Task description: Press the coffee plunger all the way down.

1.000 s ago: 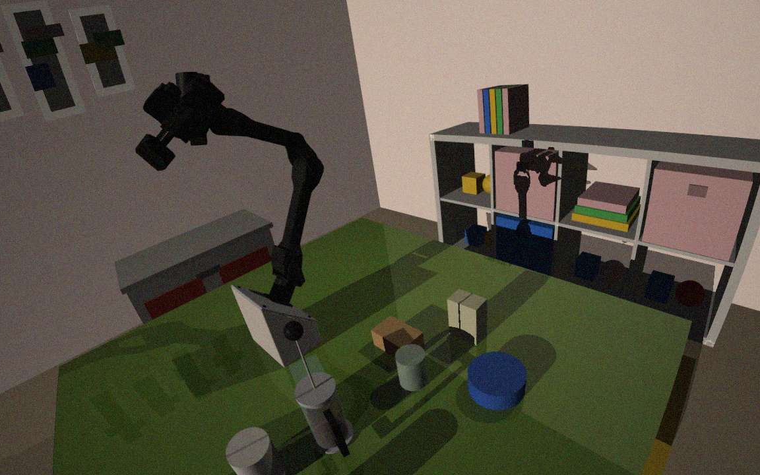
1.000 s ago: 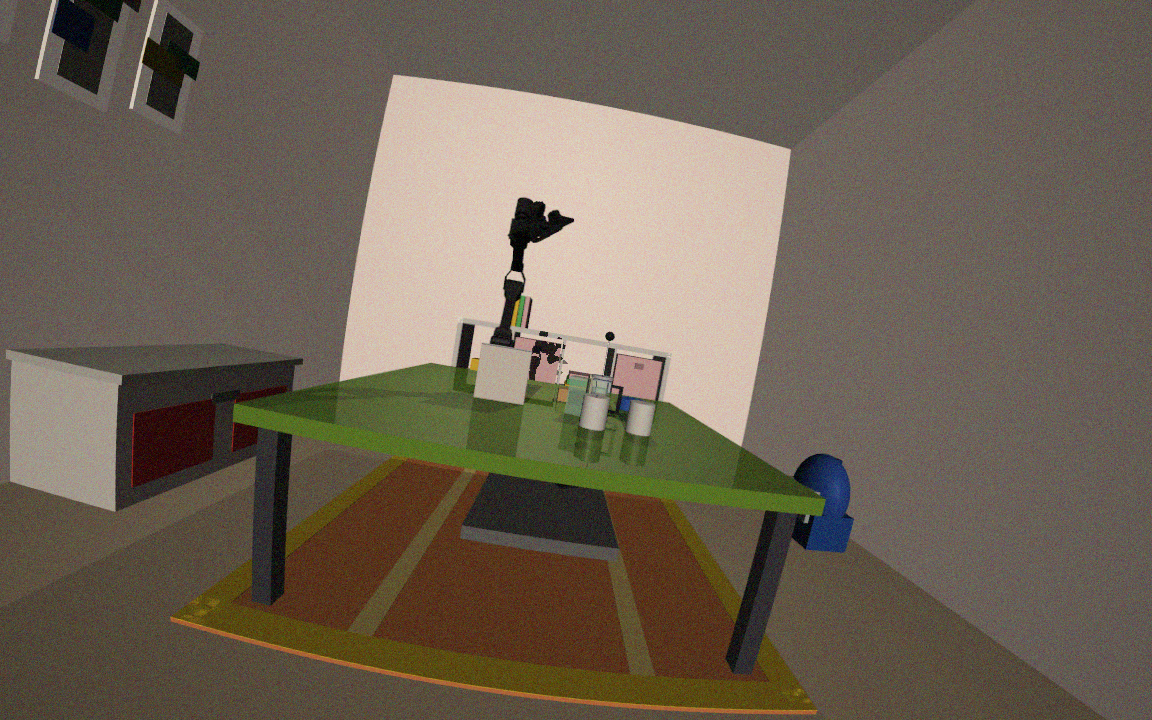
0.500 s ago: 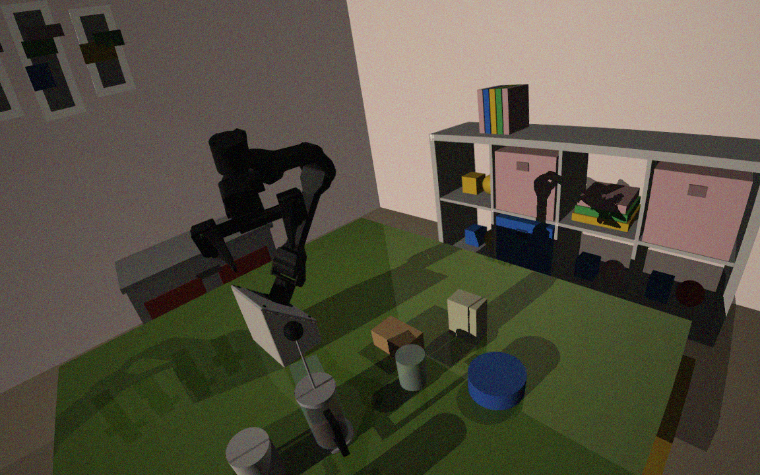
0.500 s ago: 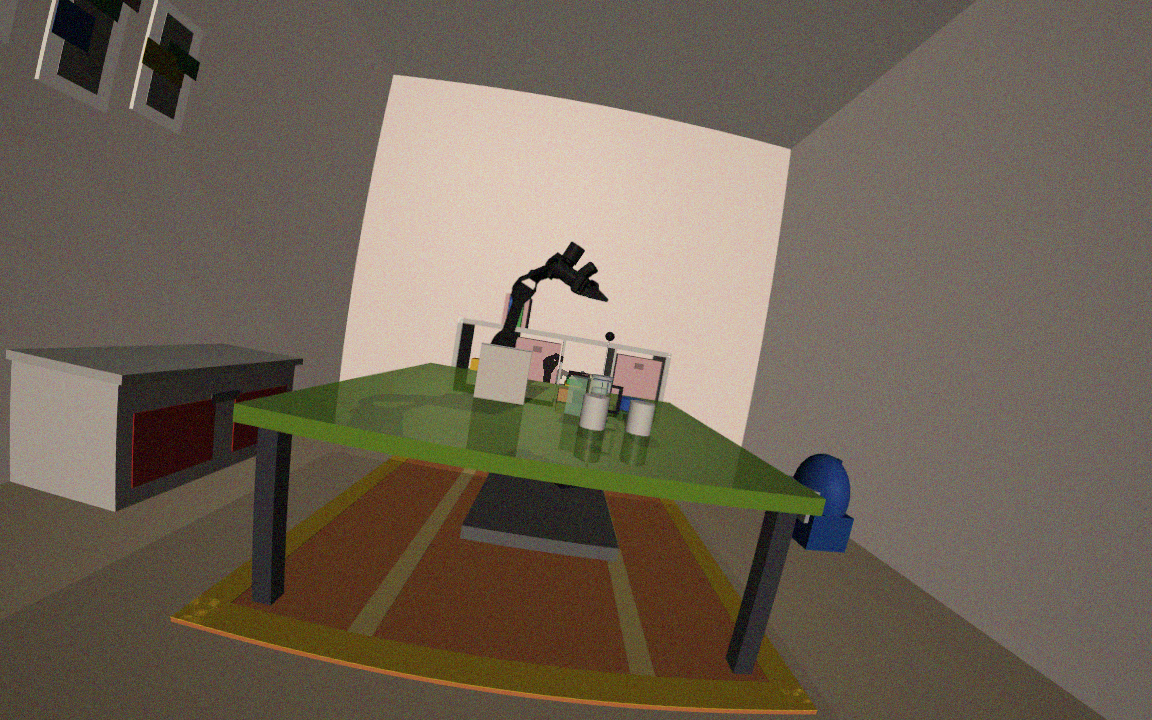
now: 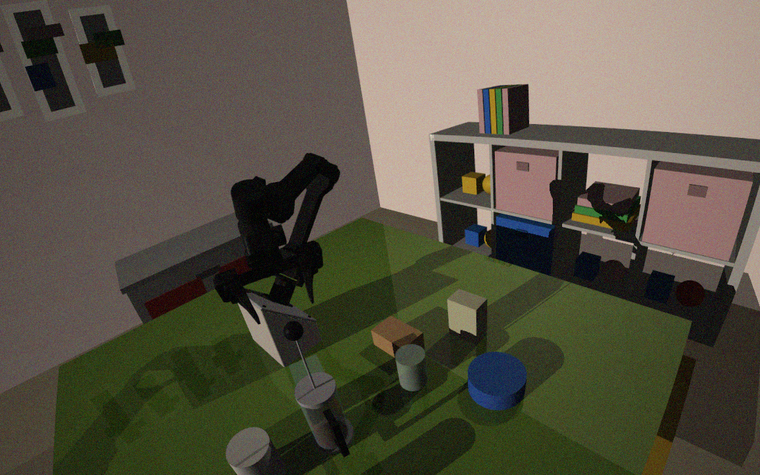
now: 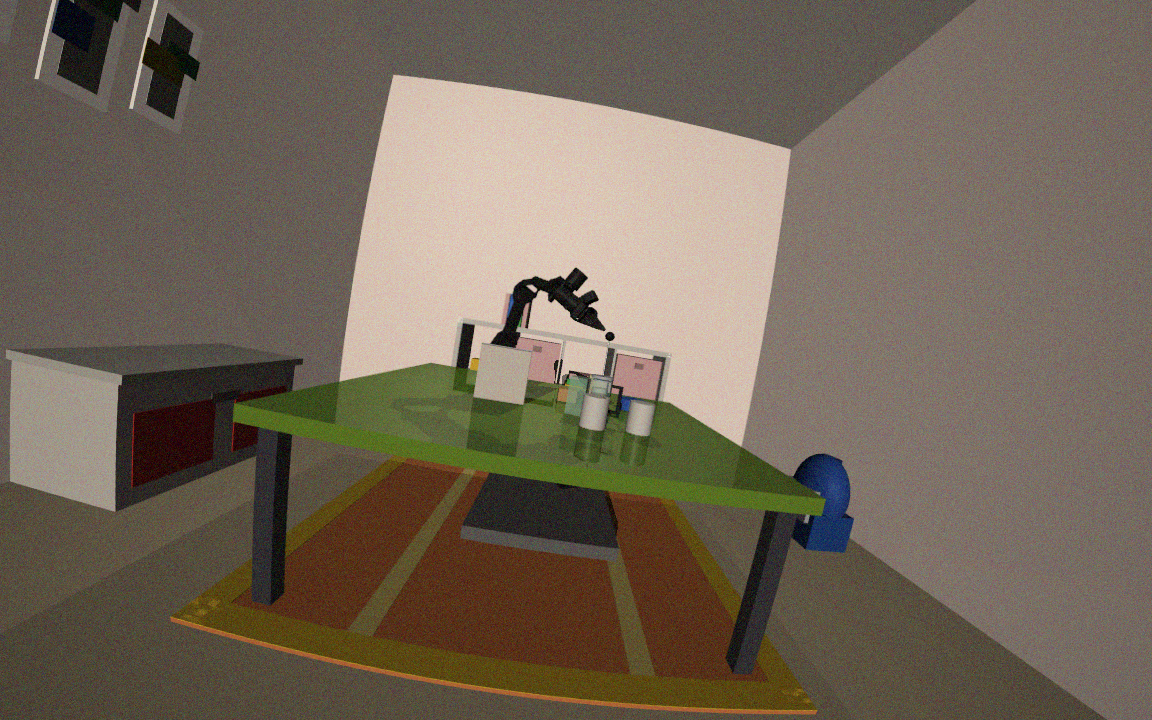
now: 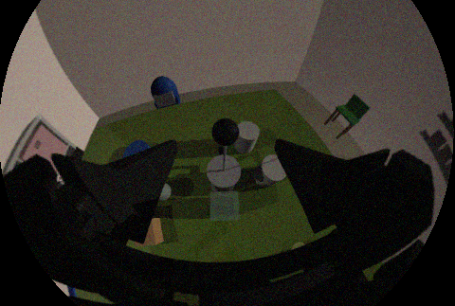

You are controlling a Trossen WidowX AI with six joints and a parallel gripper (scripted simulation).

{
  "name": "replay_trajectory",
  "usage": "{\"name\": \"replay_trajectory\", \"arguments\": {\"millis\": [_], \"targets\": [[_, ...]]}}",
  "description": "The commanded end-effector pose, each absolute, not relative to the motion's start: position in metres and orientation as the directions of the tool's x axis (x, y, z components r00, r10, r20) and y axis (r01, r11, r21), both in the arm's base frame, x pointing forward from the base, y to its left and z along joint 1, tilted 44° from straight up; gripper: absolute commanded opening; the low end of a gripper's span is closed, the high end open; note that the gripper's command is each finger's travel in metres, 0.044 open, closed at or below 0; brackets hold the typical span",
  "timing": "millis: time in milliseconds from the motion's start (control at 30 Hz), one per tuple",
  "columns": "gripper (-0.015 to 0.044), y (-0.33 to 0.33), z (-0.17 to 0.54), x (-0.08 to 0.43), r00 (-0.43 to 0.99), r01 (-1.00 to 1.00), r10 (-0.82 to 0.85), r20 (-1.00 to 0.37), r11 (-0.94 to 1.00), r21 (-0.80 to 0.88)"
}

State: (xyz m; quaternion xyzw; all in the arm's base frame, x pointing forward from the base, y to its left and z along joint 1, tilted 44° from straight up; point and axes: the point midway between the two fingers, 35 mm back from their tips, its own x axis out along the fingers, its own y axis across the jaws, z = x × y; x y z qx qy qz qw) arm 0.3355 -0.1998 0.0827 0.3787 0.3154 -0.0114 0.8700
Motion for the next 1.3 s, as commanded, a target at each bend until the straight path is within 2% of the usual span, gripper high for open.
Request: {"name": "replay_trajectory", "arguments": {"millis": [0,867,1267], "targets": [[0.044,-0.2,0.083,0.337,0.806,0.261,0.207,-0.555,0.717,0.646],[0.044,-0.192,0.061,0.368,0.807,0.26,0.206,-0.553,0.717,0.647],[0.0127,-0.192,0.061,0.368,0.807,0.26,0.206,-0.553,0.717,0.647]]}}
